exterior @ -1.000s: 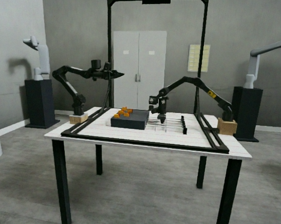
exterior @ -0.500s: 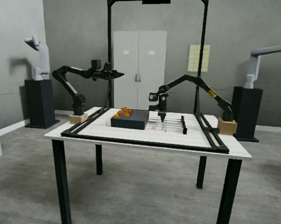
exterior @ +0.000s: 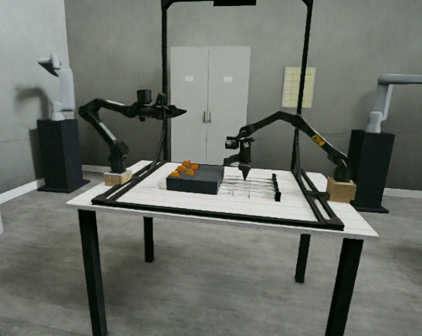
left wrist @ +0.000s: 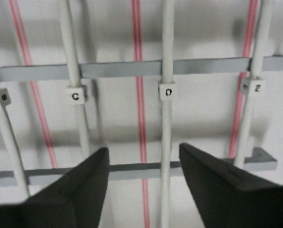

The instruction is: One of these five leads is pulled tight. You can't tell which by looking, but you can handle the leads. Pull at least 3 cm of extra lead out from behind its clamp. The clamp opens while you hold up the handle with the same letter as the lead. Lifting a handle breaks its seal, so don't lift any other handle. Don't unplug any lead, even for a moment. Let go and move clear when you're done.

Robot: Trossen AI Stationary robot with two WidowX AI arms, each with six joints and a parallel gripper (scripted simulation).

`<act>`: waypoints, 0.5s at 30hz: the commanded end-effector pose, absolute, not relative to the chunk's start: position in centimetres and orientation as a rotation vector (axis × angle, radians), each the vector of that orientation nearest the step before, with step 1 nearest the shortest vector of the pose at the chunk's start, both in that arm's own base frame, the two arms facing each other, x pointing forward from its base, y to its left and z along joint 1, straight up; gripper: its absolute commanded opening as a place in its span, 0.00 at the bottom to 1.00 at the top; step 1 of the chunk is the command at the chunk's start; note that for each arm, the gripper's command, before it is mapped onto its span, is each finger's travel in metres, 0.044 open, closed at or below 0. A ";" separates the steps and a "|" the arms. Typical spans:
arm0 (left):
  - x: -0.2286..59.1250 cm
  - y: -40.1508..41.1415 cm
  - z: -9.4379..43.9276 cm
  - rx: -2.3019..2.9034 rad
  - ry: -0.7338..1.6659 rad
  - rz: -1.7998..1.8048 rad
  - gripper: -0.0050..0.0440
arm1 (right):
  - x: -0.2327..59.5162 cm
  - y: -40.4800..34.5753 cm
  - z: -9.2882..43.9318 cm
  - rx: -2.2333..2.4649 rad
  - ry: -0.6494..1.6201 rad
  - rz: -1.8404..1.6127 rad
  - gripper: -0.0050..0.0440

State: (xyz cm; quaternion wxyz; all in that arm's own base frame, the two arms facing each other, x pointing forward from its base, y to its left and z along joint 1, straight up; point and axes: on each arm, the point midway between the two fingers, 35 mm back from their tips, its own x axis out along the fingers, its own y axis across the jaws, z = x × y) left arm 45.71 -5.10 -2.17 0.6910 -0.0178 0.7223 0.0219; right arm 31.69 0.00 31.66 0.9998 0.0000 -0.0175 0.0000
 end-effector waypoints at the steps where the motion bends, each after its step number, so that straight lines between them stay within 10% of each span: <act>1: 46.6 -6.6 -0.4 -0.045 1.570 0.045 0.53 | 31.6 0.0 32.3 0.000 -0.051 0.000 1.00; 15: 46.6 -6.6 -5.4 -0.045 1.570 0.045 0.53 | 31.6 0.0 32.3 0.000 -0.051 0.000 1.00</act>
